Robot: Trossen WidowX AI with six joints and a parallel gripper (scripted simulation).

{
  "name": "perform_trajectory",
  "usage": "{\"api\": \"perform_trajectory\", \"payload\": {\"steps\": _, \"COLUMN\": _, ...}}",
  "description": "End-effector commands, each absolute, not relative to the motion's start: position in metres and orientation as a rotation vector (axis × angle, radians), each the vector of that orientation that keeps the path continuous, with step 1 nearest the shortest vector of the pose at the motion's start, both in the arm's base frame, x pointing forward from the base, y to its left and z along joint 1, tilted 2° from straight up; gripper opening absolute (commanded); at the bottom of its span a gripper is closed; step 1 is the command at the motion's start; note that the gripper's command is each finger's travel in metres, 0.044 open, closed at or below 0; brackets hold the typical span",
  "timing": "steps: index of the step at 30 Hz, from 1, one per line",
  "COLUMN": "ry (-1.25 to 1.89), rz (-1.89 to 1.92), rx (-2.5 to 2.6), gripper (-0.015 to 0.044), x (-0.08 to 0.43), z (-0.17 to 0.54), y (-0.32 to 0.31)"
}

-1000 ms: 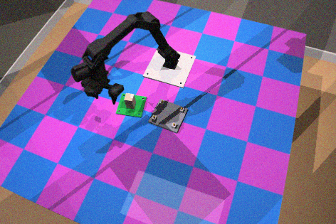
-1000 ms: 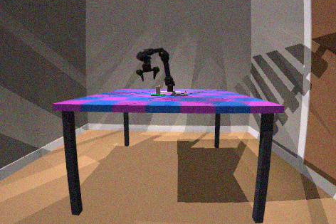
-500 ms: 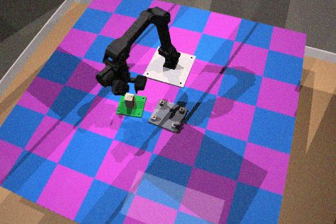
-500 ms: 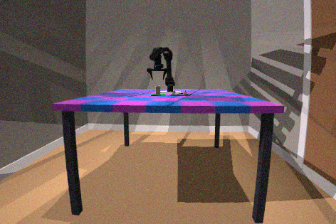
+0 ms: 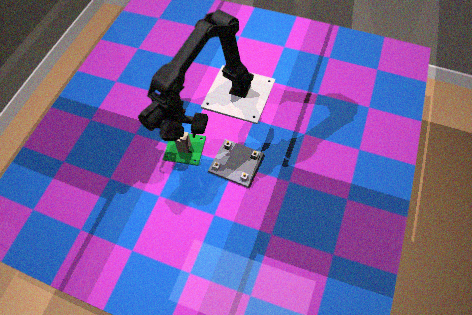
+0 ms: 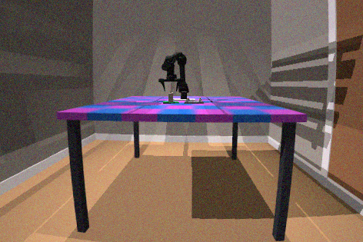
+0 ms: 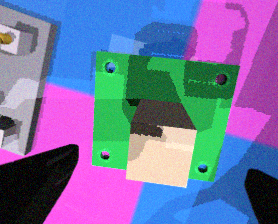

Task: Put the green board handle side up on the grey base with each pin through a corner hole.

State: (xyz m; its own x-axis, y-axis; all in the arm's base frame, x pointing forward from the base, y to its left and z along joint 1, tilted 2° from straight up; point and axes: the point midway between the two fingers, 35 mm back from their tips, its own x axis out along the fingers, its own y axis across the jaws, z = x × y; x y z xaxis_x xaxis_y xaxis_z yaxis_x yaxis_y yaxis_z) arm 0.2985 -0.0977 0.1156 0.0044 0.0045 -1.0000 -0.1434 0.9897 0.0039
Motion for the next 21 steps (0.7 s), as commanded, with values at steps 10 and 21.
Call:
{"api": "perform_trajectory", "payload": {"steps": 10, "ry": 1.569, "rz": 0.120, "rx": -0.116, "gripper": 0.0440, "x": 0.299, "z": 0.094, "y": -0.098}}
{"api": "perform_trajectory", "payload": {"steps": 21, "ry": 1.569, "rz": 0.120, "rx": -0.116, "gripper": 0.0440, "x": 0.299, "z": 0.076, "y": -0.098}}
